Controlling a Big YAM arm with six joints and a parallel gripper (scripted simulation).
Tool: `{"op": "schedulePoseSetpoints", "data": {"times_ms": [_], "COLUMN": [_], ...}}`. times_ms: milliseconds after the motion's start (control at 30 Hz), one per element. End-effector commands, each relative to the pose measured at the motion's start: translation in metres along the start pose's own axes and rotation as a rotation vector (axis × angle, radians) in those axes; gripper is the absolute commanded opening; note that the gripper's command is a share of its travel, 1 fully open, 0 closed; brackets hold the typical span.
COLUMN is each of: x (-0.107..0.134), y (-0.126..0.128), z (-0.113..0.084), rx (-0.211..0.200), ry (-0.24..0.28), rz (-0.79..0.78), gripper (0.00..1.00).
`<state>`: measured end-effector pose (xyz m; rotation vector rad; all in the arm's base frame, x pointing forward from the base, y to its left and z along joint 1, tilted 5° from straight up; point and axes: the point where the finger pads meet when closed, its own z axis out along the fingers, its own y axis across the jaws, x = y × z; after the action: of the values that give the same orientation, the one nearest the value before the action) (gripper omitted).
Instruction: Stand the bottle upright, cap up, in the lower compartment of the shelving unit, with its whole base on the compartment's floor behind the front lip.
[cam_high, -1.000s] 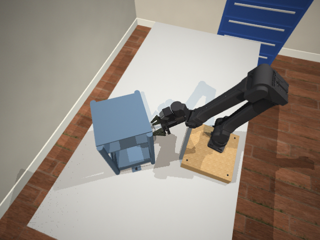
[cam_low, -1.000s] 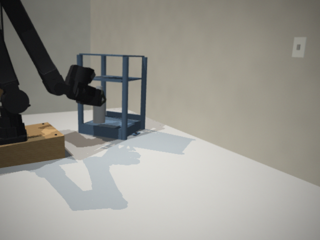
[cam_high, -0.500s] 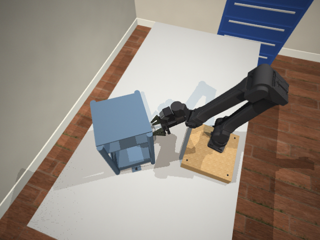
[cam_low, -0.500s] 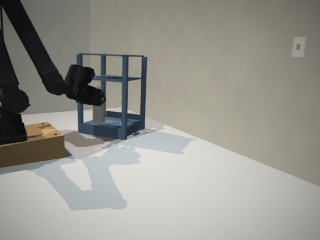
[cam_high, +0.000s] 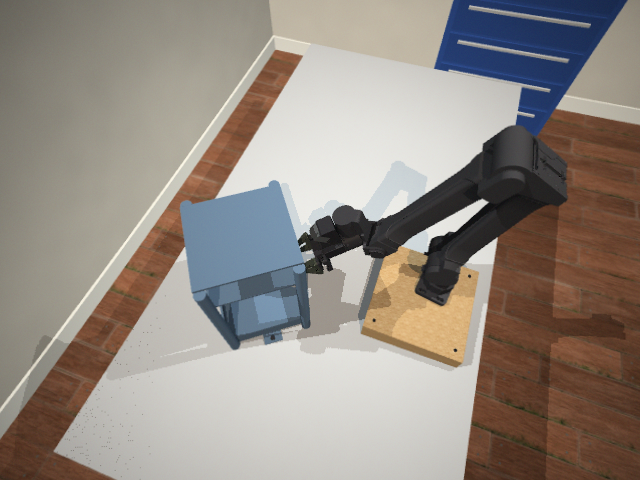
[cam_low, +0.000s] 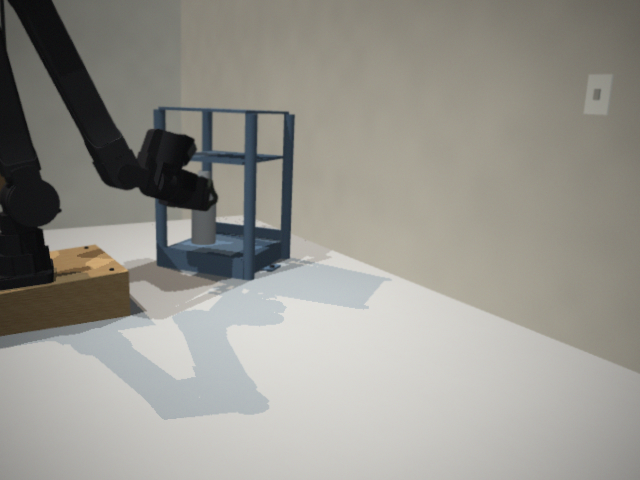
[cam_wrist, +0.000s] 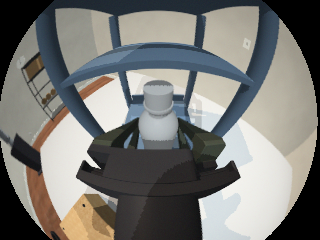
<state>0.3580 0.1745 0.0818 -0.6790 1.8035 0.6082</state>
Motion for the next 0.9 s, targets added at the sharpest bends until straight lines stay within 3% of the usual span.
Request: {"op": "schedulePoseSetpoints", "data": {"times_ms": [0,200,867], "x": [-0.031,-0.033,-0.043], "y": [-0.005,-0.005,-0.007], "z": [0.022,0.029,0.026], "rx": [-0.007,-0.008,0.001], "ry": [-0.066,-0.066,-0.088], "rz": [-0.023,-0.022,-0.032], "gripper": [0.4,0.4,0.4]}}
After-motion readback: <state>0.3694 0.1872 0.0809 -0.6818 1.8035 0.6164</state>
